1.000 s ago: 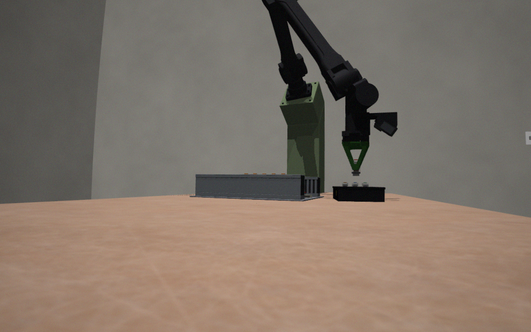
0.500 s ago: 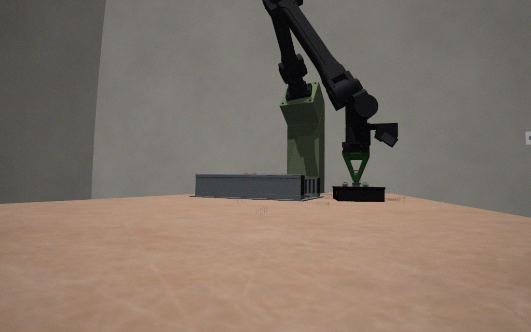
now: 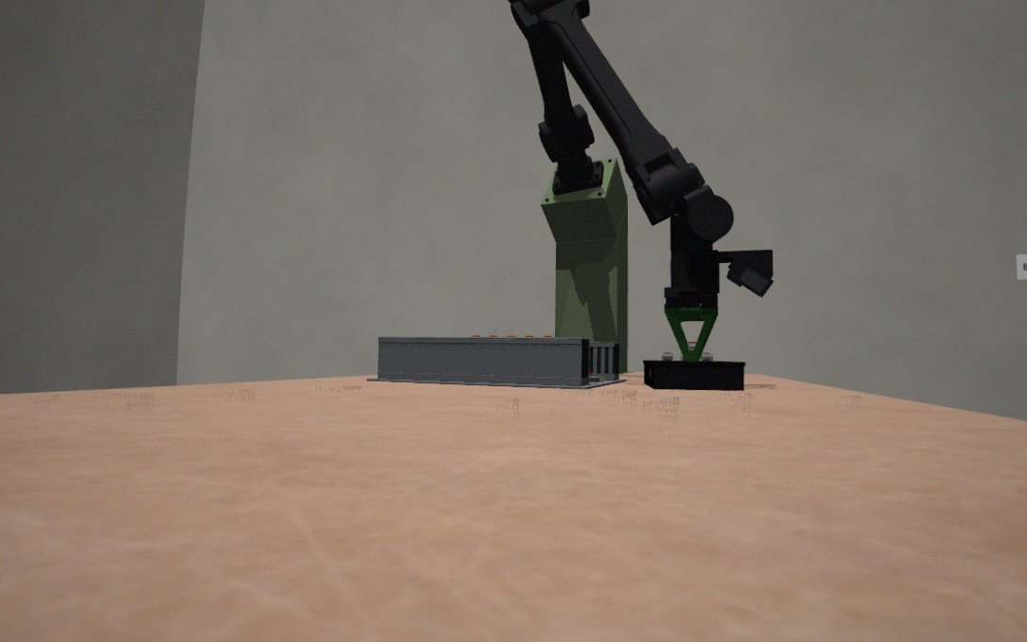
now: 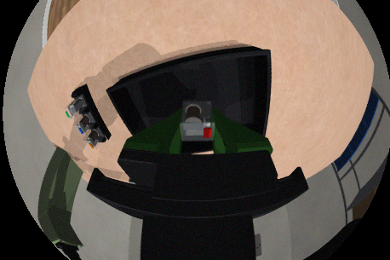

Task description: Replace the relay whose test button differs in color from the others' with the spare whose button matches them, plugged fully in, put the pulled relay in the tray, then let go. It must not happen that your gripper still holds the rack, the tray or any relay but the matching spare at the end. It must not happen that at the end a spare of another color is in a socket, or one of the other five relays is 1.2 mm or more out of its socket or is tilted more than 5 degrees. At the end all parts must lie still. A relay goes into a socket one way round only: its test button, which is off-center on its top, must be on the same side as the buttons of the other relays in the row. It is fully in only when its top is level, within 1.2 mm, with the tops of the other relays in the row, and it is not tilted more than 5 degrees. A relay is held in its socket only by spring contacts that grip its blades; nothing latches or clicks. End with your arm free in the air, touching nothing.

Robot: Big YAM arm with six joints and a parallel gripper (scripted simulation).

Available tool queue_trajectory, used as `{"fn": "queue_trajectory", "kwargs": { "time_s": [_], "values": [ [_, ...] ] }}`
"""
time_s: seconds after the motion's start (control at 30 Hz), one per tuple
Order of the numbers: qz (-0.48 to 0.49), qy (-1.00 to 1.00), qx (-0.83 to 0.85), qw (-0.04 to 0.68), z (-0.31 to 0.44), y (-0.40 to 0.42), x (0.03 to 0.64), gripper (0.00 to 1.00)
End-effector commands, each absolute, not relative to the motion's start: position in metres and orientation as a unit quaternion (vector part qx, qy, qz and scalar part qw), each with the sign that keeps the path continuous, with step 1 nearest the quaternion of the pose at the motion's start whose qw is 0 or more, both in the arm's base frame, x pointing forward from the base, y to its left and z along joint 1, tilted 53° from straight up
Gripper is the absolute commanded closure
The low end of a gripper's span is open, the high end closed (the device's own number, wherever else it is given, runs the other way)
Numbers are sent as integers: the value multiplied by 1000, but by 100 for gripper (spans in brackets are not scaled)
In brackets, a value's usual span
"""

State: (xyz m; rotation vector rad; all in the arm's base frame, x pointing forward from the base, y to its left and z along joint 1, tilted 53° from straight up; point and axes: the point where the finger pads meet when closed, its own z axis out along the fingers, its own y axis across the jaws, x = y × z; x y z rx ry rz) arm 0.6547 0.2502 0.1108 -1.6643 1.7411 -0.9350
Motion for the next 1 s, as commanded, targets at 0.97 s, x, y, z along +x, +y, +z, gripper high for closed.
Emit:
{"fn": "queue_trajectory", "kwargs": {
  "time_s": [0.97],
  "values": [
    [-351, 642, -616, 292, 128, 256, 663, 100]
  ]
}}
